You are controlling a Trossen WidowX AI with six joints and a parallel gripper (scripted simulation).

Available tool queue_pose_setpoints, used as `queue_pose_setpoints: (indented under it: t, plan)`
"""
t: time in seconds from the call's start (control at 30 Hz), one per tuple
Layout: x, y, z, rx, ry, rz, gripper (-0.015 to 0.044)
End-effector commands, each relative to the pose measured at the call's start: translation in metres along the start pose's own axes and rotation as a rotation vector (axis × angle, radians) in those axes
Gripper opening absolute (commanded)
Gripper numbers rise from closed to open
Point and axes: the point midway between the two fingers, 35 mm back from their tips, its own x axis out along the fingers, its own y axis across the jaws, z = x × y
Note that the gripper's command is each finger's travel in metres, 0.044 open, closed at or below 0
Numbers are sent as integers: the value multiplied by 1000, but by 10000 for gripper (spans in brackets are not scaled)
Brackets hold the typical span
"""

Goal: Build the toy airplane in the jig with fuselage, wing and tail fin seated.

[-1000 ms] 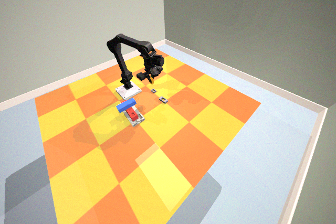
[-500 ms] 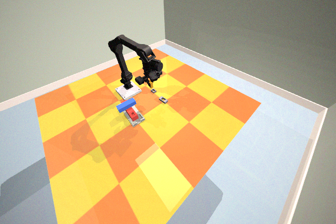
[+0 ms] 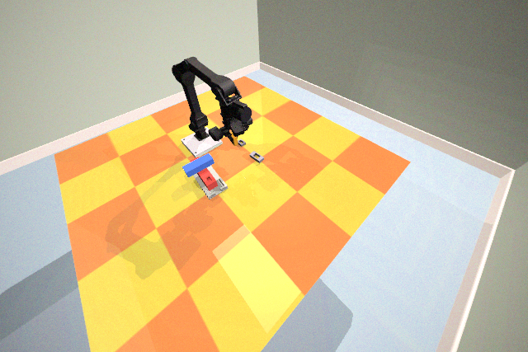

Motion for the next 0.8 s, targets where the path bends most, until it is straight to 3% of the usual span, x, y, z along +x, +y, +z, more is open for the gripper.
queue_pose_setpoints:
  t: [0.0,0.77]
  plan:
    - [1,-8,7,-5,-5,5,0]
    - [12,-68,34,-5,-5,0,0]
